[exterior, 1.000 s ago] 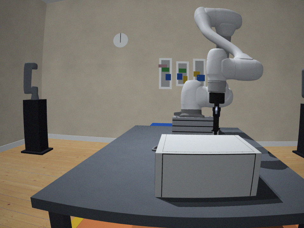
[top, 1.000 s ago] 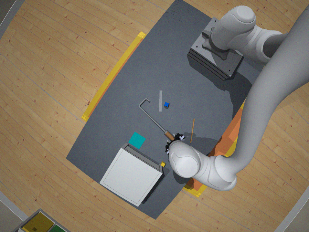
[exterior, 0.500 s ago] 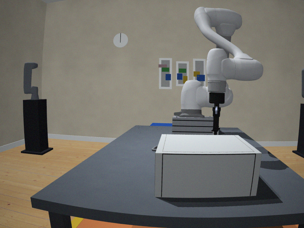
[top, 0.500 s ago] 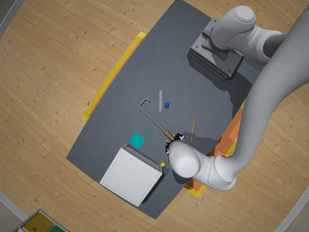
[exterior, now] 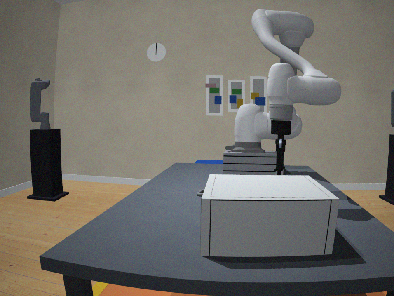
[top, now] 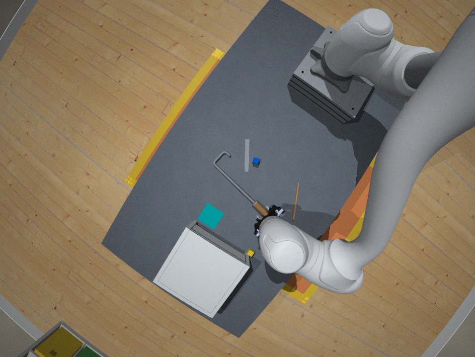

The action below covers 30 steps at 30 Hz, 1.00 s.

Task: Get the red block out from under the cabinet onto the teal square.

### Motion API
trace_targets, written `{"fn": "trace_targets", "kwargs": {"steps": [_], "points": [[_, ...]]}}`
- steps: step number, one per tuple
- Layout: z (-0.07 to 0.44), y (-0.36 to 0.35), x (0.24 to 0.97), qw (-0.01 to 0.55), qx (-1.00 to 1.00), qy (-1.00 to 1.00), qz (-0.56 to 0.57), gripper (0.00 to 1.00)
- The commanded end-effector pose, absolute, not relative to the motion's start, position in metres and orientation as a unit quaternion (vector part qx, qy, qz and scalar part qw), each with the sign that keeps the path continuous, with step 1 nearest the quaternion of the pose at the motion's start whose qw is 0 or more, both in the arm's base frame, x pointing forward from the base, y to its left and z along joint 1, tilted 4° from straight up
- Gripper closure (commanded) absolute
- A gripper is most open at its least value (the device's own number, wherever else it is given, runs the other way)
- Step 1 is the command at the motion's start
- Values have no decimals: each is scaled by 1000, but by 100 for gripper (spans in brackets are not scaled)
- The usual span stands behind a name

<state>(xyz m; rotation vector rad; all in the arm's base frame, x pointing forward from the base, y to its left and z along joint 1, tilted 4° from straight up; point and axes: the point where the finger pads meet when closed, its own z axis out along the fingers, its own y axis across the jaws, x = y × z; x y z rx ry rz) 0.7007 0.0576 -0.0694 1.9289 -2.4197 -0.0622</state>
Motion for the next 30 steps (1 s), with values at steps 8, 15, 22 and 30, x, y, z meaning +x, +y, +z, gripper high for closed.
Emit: {"fn": "trace_targets", "kwargs": {"steps": [8, 15, 22, 30], "points": [[-75, 58, 700, 23, 623, -782, -20, 67], [-84, 58, 700, 23, 623, -782, -20, 67], [-91, 58, 699, 23, 623, -782, -20, 67], [-104, 58, 699, 23, 623, -782, -20, 67]]}}
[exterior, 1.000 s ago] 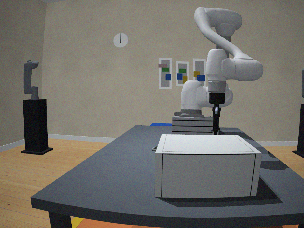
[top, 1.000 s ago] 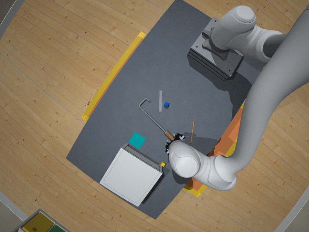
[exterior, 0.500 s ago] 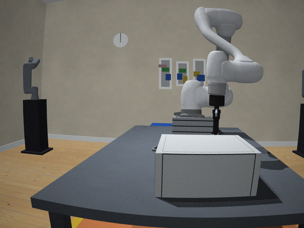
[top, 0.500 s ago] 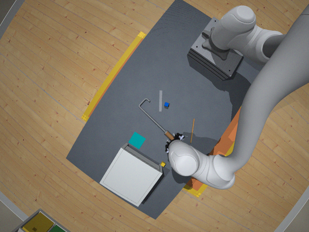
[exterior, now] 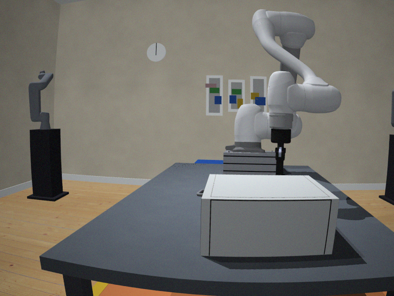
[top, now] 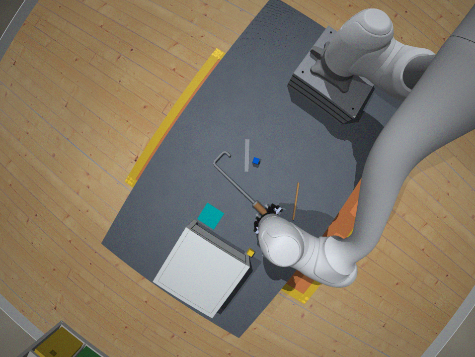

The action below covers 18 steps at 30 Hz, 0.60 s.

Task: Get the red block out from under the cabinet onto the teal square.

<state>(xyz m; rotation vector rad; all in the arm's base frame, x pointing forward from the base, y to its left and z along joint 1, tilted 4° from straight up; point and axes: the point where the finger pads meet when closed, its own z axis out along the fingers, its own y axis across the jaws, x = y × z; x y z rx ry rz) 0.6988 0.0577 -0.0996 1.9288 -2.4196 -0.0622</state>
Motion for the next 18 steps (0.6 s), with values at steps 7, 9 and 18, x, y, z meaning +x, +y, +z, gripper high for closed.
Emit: {"fn": "trace_targets", "kwargs": {"steps": [7, 9, 18], "points": [[-111, 58, 698, 23, 623, -782, -20, 67], [-113, 58, 698, 23, 623, -782, -20, 67], [-119, 58, 698, 23, 623, -782, -20, 67]]}}
